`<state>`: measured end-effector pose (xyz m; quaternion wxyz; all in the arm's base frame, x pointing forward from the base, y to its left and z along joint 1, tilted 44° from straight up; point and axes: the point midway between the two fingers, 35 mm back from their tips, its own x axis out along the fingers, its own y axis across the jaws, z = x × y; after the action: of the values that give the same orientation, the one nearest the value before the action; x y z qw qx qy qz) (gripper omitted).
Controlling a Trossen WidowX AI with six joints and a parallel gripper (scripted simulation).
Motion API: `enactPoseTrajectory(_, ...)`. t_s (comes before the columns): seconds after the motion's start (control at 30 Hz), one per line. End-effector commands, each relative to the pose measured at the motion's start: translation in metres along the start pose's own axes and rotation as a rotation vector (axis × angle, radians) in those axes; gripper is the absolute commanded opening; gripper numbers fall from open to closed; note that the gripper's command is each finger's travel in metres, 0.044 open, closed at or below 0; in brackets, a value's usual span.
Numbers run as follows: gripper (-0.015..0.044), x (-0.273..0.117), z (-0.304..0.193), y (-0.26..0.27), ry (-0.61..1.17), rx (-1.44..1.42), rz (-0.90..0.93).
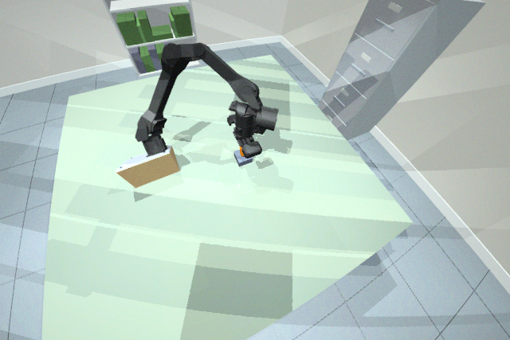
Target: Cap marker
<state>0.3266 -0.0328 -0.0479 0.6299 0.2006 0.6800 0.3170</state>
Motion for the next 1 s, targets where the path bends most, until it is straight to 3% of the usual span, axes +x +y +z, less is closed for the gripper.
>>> enactPoseTrajectory(0.0, 0.0000, -0.001, 0.000, 0.000, 0.000, -0.002, -0.001)
enactPoseTrajectory(0.1, 0.0000, -0.019, 0.002, -0.001, 0.000, -0.001, -0.002)
enactPoseTrajectory(0.27, 0.0000, -0.082, 0.001, -0.001, 0.001, 0.001, -0.004)
enactPoseTrajectory(0.47, 0.0000, -0.090, 0.000, -0.001, 0.001, 0.001, -0.004)
enactPoseTrajectory(0.97, 0.0394, -0.090, 0.000, -0.001, 0.001, 0.001, -0.004)
